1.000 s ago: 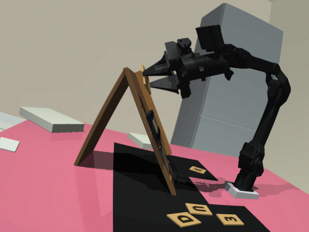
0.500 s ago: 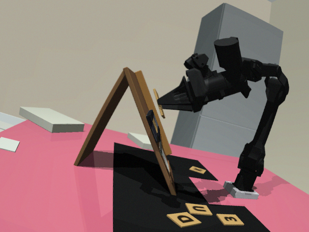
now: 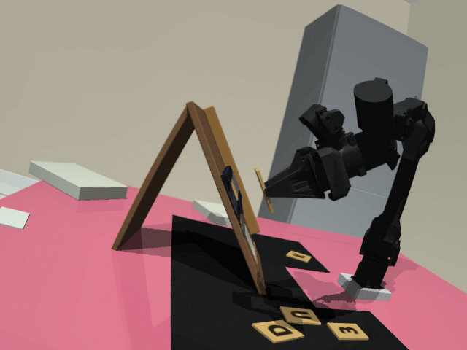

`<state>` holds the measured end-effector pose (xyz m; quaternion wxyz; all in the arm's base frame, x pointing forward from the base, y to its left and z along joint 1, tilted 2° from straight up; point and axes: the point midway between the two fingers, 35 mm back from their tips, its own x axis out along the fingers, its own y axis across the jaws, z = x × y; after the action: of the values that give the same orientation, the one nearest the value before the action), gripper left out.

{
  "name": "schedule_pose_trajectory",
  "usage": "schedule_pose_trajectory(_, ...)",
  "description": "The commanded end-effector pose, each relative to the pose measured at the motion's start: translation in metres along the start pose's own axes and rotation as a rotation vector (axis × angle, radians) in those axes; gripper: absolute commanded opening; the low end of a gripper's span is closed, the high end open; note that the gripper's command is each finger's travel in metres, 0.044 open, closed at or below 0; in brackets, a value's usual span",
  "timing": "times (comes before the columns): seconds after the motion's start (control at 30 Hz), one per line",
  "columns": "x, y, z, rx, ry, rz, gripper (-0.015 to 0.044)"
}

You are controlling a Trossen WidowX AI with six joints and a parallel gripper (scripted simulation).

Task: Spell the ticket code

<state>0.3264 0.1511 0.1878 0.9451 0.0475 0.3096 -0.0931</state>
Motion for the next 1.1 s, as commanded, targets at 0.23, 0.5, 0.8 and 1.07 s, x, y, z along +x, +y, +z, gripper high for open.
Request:
schedule_pose_trajectory(0.23,0.049,0.000,-0.002,-0.015,-0.002,-0.005,0.0000)
schedule_pose_trajectory(0.5,0.048,0.000,-0.001,-0.015,-0.002,-0.005,0.0000)
schedule_pose_trajectory(0.8,0.048,0.000,-0.001,-0.015,-0.002,-0.005,0.0000)
schedule_pose_trajectory(1.07,0.047,-0.004,-0.001,-0.015,-0.002,-0.005,0.0000)
